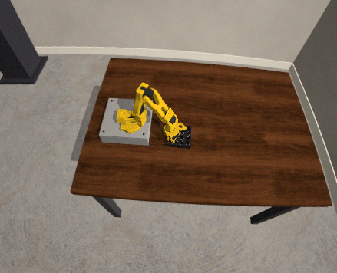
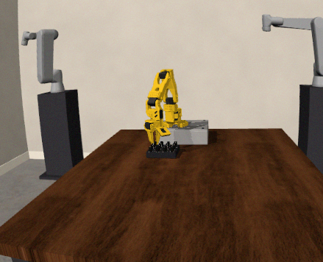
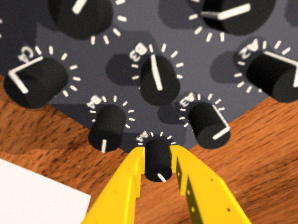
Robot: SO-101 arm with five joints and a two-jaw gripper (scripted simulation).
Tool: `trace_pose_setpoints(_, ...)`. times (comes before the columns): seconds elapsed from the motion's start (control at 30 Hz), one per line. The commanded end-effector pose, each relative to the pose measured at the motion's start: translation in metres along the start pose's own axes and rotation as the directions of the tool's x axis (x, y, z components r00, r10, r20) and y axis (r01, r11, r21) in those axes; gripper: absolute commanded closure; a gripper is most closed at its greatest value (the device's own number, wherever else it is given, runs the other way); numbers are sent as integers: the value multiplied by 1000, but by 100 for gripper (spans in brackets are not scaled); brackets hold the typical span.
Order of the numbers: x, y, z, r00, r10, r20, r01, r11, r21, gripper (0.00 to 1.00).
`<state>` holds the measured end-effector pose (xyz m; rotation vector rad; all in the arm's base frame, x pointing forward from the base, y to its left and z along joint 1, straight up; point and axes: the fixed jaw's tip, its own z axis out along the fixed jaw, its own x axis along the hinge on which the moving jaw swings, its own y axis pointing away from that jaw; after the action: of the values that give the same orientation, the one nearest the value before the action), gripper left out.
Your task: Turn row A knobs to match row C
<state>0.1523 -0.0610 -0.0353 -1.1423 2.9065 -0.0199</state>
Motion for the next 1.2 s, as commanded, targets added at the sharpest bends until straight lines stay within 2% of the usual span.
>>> trace_pose_setpoints(0.0, 2, 3, 2, 998, -59, -12, 59, 998, -21, 99)
trace_pose_setpoints(0.5, 4, 3, 2, 959, -282, -7, 282, 959, -23, 99)
trace_pose_setpoints(1.17, 5, 2, 2, 825, -565, 0, 564, 825, -24, 99)
